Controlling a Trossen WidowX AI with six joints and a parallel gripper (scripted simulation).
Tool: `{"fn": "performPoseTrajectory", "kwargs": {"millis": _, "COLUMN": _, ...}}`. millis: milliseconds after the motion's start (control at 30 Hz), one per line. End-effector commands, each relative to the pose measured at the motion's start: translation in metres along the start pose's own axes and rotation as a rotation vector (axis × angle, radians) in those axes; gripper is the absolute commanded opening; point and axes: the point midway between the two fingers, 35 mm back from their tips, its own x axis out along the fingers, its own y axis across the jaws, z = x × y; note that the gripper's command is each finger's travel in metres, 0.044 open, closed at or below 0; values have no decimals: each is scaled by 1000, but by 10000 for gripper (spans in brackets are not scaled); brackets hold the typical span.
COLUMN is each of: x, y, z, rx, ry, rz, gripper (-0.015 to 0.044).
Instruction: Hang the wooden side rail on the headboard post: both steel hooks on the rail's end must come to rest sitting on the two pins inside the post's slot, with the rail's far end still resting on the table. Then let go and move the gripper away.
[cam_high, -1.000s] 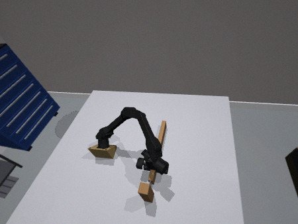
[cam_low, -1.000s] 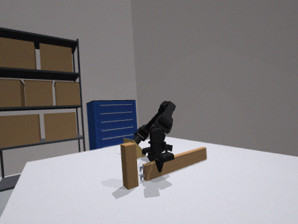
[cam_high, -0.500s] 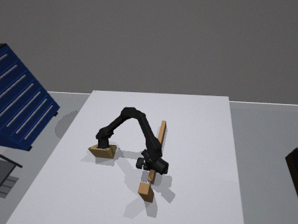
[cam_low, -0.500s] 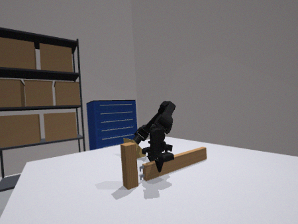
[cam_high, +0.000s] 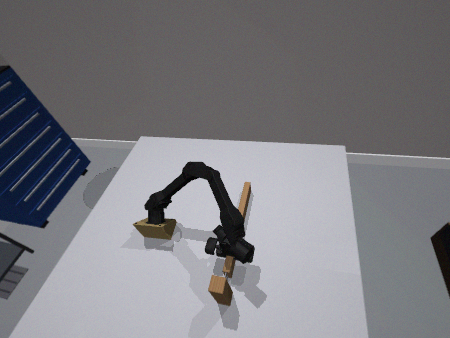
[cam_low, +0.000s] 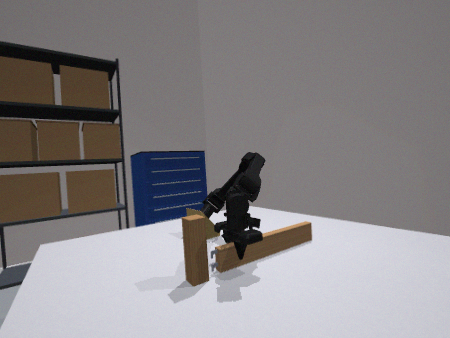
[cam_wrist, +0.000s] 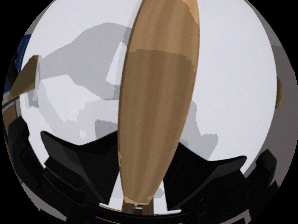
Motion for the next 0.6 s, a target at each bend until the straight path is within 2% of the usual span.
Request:
{"fn": "performPoseTrajectory", "kwargs": {"millis": 0, "x": -5, "y": -3, "z": -1, "rx": -14, "ry": 4, "rz": -11, "gripper": 0}}
{"fn": "performPoseTrajectory", "kwargs": {"millis": 567, "x": -8, "y": -3, "z": -1, "rx": -14, "ry": 4, "rz": -11, "gripper": 0}}
